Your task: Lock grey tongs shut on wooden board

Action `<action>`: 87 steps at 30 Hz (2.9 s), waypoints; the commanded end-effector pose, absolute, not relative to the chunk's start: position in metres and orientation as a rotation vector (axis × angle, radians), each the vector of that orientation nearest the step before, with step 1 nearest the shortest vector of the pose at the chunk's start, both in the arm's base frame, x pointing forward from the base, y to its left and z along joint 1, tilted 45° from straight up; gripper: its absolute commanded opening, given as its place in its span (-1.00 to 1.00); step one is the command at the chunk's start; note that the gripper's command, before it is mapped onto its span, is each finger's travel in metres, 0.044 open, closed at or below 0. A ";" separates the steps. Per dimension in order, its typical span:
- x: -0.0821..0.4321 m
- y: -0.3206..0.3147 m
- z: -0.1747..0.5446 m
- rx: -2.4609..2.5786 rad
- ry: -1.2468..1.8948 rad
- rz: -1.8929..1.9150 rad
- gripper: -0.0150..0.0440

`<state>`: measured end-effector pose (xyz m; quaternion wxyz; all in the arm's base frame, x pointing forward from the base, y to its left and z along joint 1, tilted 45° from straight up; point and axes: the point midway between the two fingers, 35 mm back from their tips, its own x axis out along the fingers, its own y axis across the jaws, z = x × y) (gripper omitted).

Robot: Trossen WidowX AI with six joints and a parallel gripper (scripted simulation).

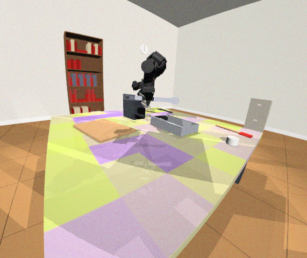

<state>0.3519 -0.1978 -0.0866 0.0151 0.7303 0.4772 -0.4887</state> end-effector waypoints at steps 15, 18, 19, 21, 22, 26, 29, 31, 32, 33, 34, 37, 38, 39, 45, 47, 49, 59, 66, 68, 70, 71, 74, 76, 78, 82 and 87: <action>0.288 -0.249 -0.137 2.404 1.335 -1.856 -1.00; 0.268 -0.262 -0.147 2.437 1.278 -1.949 -1.00; 0.261 -0.266 -0.151 2.448 1.259 -1.980 -1.00; 0.247 -0.273 -0.157 2.467 1.222 -2.037 -1.00; 0.241 -0.276 -0.161 2.476 1.204 -2.066 -1.00; 0.213 -0.287 -0.173 2.511 1.135 -2.175 -1.00; 0.193 -0.294 -0.182 2.534 1.077 -2.262 -1.00; 0.179 -0.298 -0.188 2.549 1.035 -2.322 -1.00; 0.172 -0.300 -0.191 2.556 1.014 -2.353 -1.00; 0.165 -0.302 -0.194 2.563 0.993 -2.383 -1.00; 0.157 -0.303 -0.197 2.569 0.972 -2.414 -1.00; 0.136 -0.306 -0.206 2.587 0.906 -2.505 -1.00; 0.128 -0.307 -0.209 2.592 0.884 -2.536 -1.00; 0.123 -0.308 -0.211 2.596 0.866 -2.560 -1.00; 0.118 -0.308 -0.213 2.599 0.852 -2.580 -1.00; 0.118 -0.308 -0.213 2.599 0.852 -2.580 -1.00; 0.117 -0.307 -0.214 2.632 0.850 -2.559 -1.00; 0.110 -0.297 -0.226 3.215 0.733 -2.064 -1.00; 0.102 -0.295 -0.228 3.570 0.517 -1.557 -1.00; 0.099 -0.296 -0.227 3.651 0.434 -1.398 -1.00; 0.096 -0.297 -0.225 3.720 0.341 -1.233 -1.00; 0.094 -0.297 -0.224 3.749 0.292 -1.149 -1.00; 0.088 -0.299 -0.220 3.815 0.136 -0.898 -1.00; 0.083 -0.300 -0.217 3.839 0.036 -0.747 -1.00; 0.081 -0.301 -0.216 3.845 -0.002 -0.693 -1.00; 0.081 -0.301 -0.216 3.845 -0.002 -0.693 -1.00; 0.081 -0.301 -0.216 3.845 -0.002 -0.693 -1.00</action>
